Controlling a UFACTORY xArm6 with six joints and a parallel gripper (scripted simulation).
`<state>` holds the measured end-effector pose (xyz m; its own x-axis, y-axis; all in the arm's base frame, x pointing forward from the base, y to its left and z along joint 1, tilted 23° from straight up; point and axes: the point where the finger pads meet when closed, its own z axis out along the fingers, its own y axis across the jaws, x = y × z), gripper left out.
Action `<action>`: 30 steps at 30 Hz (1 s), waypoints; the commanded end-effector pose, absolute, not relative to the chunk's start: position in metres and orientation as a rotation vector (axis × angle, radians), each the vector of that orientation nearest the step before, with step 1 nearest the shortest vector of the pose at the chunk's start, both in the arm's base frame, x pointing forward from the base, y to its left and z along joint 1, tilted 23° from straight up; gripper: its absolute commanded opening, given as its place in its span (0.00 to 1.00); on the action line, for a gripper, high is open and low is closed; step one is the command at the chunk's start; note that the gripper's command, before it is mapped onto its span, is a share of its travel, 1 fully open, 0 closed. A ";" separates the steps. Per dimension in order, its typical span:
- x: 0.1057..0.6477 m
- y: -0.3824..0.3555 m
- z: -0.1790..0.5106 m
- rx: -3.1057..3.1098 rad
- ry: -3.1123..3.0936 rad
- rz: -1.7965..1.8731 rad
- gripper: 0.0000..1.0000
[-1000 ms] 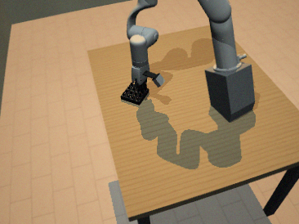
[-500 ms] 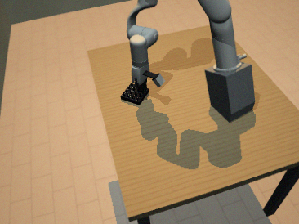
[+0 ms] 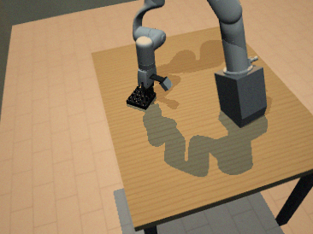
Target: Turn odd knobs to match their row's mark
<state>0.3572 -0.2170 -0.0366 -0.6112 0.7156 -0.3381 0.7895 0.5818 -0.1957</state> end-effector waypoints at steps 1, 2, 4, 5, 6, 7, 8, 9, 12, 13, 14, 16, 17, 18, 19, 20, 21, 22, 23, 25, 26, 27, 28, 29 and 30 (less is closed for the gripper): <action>0.358 -0.217 -0.036 1.251 2.588 -0.483 0.19; 0.358 -0.217 -0.036 1.251 2.588 -0.483 0.19; 0.358 -0.217 -0.036 1.251 2.588 -0.483 0.19; 0.358 -0.217 -0.036 1.251 2.588 -0.483 0.19; 0.358 -0.217 -0.036 1.251 2.588 -0.483 0.19; 0.358 -0.217 -0.036 1.251 2.588 -0.483 0.19; 0.358 -0.217 -0.036 1.251 2.588 -0.483 0.19; 0.358 -0.218 -0.037 1.251 2.588 -0.484 0.19; 0.358 -0.218 -0.038 1.251 2.588 -0.484 0.19; 0.358 -0.218 -0.039 1.251 2.588 -0.483 0.19; 0.358 -0.219 -0.040 1.251 2.588 -0.483 0.19; 0.359 -0.219 -0.041 1.251 2.588 -0.484 0.19; 0.359 -0.220 -0.042 1.251 2.588 -0.484 0.19; 0.359 -0.220 -0.042 1.251 2.588 -0.484 0.19; 0.359 -0.220 -0.043 1.251 2.588 -0.484 0.19; 0.359 -0.220 -0.044 1.251 2.588 -0.484 0.19; 0.359 -0.221 -0.044 1.251 2.588 -0.484 0.19; 0.359 -0.221 -0.045 1.251 2.588 -0.484 0.19; 0.359 -0.221 -0.045 1.251 2.588 -0.484 0.19; 0.359 -0.221 -0.045 1.251 2.588 -0.484 0.19; 0.359 -0.221 -0.046 1.251 2.588 -0.484 0.19; 0.359 -0.221 -0.046 1.251 2.588 -0.484 0.19; 0.359 -0.222 -0.046 1.251 2.588 -0.484 0.19; 0.359 -0.222 -0.046 1.251 2.588 -0.484 0.19; 0.359 -0.222 -0.047 1.251 2.588 -0.484 0.19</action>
